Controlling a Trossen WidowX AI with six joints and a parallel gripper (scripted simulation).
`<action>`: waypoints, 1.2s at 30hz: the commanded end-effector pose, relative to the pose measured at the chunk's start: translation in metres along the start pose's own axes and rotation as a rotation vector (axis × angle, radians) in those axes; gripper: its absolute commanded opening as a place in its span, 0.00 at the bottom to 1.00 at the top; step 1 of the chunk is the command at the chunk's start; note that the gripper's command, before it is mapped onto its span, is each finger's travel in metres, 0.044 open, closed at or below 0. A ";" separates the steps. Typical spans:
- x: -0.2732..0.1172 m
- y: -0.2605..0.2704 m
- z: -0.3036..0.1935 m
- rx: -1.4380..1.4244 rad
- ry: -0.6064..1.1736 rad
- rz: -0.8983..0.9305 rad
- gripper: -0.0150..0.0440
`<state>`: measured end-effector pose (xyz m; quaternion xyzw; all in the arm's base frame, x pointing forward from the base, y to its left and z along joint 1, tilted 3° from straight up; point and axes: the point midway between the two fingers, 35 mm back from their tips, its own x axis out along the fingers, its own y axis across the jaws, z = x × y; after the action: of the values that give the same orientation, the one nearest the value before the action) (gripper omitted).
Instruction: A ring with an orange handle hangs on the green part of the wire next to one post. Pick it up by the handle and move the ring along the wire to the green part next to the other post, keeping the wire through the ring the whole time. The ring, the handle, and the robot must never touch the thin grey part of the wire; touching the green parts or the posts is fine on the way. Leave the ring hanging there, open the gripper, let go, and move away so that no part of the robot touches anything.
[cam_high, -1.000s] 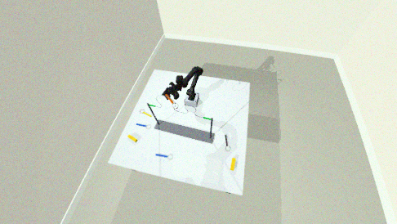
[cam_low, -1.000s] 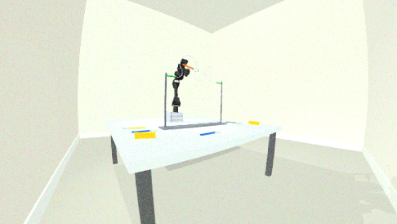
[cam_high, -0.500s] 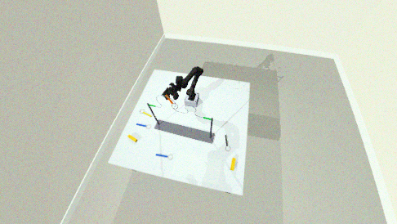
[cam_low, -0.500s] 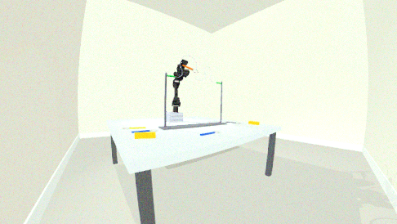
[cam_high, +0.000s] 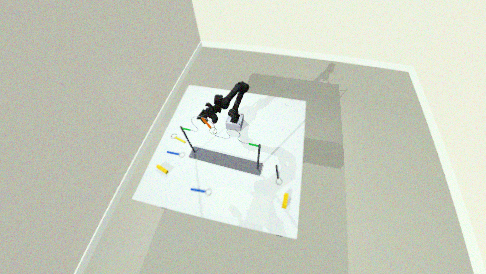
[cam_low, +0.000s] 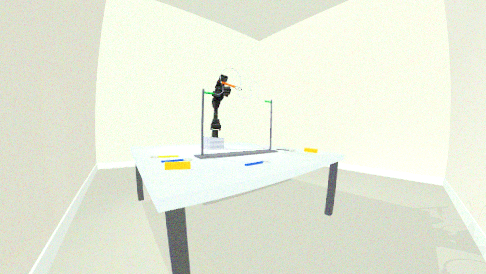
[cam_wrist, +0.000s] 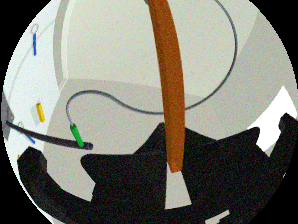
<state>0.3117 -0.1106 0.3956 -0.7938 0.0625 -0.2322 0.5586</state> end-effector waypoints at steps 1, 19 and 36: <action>-0.002 0.013 0.001 0.044 0.006 0.037 0.00; -0.013 0.061 0.010 0.318 0.044 0.195 0.00; -0.033 0.103 0.033 0.611 0.085 0.365 0.00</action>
<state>0.3146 -0.1110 0.2948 -0.5764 0.1438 -0.1758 0.7850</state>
